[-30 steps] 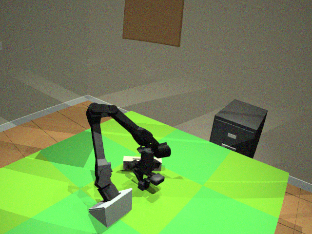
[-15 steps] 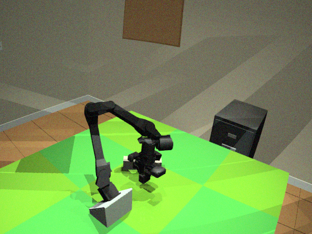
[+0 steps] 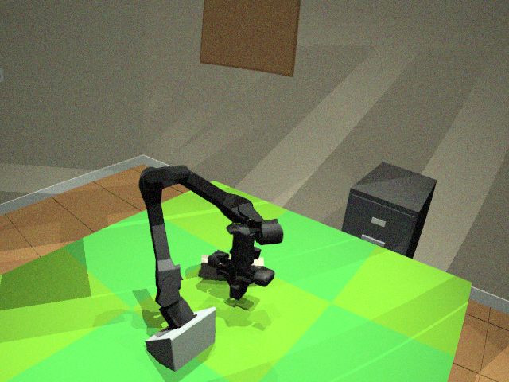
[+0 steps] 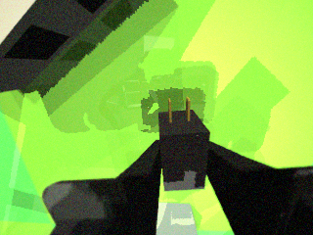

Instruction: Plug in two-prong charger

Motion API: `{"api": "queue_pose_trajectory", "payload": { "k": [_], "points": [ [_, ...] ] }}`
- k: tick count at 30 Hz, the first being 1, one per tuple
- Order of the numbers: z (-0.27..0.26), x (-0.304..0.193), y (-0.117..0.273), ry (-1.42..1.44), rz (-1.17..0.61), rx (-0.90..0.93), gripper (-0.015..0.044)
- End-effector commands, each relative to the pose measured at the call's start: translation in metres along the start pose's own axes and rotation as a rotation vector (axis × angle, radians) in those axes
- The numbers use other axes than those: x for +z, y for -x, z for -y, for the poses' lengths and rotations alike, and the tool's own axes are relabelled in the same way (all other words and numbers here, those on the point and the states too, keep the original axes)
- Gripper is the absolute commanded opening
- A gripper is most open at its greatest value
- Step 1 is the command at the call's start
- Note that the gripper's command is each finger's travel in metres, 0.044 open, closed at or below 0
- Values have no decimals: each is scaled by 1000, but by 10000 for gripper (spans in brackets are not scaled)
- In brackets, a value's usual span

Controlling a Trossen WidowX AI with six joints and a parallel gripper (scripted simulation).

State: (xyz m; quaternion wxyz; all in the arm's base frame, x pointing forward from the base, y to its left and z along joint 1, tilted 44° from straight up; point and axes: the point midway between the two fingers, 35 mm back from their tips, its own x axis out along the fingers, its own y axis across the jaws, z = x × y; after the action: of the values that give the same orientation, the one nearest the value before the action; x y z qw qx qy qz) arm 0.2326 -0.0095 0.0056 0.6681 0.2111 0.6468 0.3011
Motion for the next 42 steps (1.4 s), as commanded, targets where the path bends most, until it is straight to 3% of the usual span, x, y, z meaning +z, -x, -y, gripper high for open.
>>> {"api": "queue_pose_trajectory", "payload": {
  "k": [1,18,42],
  "points": [
    [0,7,-6,104,3,-6,0],
    [-2,31,-28,493,5,-31,0],
    [-19,62,-27,516,6,-33,0]
  ]
}}
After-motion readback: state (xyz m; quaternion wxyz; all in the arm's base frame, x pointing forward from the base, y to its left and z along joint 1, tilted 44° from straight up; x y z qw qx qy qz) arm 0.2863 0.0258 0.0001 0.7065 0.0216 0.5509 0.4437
